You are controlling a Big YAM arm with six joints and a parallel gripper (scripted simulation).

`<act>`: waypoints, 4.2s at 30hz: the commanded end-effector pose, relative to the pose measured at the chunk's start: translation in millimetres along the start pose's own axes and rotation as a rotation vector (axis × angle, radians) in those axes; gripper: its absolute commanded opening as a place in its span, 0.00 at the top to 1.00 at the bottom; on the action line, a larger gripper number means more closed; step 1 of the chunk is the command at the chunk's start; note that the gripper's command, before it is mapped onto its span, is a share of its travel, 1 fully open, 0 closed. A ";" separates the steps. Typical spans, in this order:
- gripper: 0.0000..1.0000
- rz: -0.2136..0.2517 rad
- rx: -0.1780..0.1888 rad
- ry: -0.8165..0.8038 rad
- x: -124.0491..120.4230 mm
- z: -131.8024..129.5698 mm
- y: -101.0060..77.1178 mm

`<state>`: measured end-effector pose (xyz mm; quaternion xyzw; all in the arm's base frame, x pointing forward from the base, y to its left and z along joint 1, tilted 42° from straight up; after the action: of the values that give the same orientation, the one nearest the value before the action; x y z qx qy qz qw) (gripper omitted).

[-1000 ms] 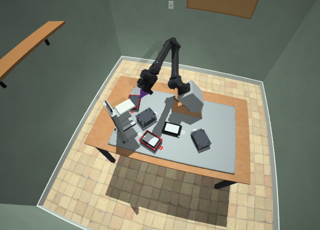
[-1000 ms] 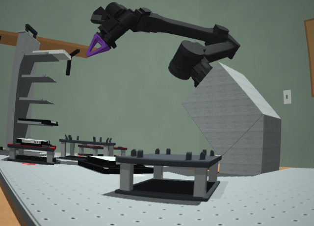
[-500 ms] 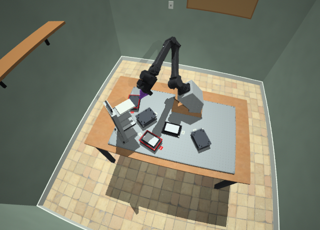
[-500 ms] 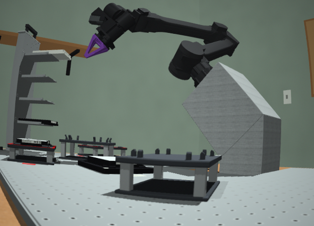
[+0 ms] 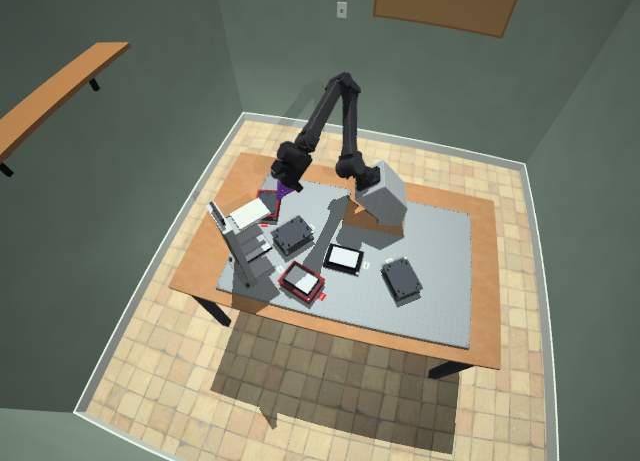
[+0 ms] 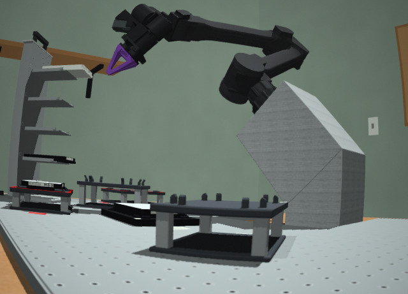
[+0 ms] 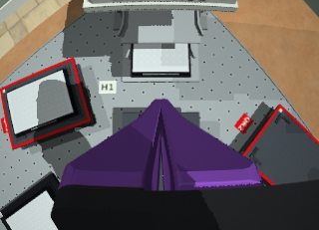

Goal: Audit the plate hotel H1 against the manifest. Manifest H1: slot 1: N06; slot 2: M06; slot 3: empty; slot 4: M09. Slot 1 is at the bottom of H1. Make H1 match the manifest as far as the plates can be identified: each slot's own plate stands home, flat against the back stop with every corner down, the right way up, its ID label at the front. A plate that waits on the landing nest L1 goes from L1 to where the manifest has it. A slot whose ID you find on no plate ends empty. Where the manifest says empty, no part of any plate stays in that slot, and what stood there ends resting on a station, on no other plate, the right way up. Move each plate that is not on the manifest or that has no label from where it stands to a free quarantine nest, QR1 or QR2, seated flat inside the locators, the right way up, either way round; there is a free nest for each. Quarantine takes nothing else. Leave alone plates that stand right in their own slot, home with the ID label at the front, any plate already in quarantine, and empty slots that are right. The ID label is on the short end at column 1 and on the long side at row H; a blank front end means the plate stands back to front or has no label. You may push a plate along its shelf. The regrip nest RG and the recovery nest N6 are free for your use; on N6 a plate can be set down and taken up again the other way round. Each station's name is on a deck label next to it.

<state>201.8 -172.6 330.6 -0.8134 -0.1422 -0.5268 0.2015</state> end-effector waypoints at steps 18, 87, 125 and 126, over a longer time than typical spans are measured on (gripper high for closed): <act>1.00 -0.057 -0.015 0.040 44.2 -12.9 4.1; 1.00 -0.060 -0.017 0.036 73.1 -10.1 33.3; 1.00 -0.064 -0.010 0.033 89.6 -6.1 48.2; 1.00 -0.063 -0.012 0.034 89.8 -6.9 49.0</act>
<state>249.3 -214.2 366.9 -0.8134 -0.1428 -0.5264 0.2022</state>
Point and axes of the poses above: the point where the finger pads meet when closed, its own y axis out along the fingers, its own z axis across the jaws, x = y × z, the point moved 3 cm from there along -y, back along the fingers, and after that the axes turned 5 degrees about y, right-handed, at the moved point
